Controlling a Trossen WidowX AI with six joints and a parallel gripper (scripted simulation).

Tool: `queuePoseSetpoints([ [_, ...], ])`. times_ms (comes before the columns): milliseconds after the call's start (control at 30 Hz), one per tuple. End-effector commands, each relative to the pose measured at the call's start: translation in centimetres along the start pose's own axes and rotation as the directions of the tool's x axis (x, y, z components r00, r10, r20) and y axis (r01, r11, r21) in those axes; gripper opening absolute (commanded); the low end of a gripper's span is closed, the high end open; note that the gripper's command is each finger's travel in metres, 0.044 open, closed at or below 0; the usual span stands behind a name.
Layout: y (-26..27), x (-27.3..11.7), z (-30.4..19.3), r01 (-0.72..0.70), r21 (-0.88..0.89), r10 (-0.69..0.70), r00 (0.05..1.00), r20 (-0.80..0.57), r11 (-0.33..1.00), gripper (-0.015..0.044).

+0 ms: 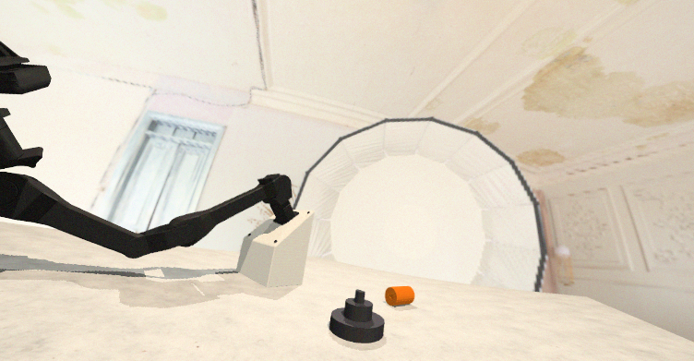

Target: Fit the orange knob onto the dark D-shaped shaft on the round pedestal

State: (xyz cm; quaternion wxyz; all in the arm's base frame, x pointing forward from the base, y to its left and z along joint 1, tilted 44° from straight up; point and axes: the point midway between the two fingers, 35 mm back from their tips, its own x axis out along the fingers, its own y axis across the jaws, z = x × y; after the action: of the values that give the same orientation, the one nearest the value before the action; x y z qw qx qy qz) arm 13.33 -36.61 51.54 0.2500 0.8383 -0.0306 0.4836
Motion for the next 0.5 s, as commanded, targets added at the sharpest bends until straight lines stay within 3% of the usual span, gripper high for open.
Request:
queuePoseSetpoints([
  [0, -0.1, 0.3, -0.5, 0.007, -0.014, -0.007, 1.0, -0.003, 1.0, 0.0426],
  [100, -2.8, 3.7, -6.5, 0.094, -0.212, -0.103, 0.994, -0.032, 0.973, 0.044],
  [233, -4.9, 5.7, -10.0, 0.144, -0.334, -0.167, 0.985, -0.041, 0.932, 0.044],
  [467, -13.6, 10.2, -18.2, 0.242, -0.628, -0.367, 0.927, -0.075, 0.739, 0.044],
])
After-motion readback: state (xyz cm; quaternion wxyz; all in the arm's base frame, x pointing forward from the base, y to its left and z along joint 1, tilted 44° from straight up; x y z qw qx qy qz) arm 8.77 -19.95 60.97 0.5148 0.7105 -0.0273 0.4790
